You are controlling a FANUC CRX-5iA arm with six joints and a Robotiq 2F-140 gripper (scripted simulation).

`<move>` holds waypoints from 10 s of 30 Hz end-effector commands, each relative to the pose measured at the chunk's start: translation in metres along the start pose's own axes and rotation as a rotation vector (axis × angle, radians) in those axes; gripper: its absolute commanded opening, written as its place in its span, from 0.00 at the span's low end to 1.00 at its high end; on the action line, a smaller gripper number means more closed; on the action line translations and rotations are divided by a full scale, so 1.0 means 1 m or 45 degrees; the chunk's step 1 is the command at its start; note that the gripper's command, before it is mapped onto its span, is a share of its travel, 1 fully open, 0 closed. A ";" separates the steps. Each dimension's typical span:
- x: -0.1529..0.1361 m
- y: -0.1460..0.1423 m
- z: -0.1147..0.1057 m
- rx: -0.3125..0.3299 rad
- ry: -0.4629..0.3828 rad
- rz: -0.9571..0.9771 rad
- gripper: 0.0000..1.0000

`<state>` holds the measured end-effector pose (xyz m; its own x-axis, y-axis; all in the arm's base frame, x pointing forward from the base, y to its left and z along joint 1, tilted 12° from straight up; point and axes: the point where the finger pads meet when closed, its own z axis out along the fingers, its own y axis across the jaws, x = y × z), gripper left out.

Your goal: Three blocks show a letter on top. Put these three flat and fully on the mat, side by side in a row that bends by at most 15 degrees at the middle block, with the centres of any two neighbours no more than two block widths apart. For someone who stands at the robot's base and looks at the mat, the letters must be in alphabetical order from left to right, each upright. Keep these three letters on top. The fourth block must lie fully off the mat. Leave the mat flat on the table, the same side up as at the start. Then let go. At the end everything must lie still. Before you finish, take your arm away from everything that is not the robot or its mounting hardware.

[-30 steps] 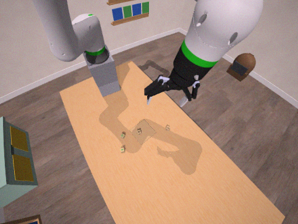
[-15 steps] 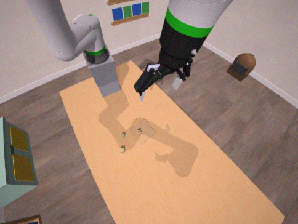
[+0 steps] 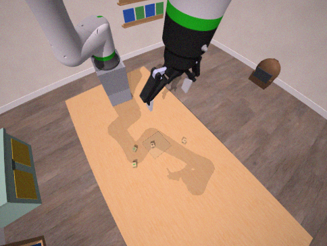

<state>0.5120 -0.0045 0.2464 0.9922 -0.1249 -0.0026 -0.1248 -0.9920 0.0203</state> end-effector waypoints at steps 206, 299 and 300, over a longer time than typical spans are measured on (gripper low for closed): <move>-0.008 0.161 0.415 -0.202 0.358 2.973 1.00; -0.012 -0.002 -0.025 0.024 0.005 -0.150 1.00; -0.012 -0.002 -0.025 0.024 0.005 -0.150 1.00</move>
<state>0.5036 -0.0038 0.2640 0.9986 -0.0520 0.0065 -0.0521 -0.9986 0.0121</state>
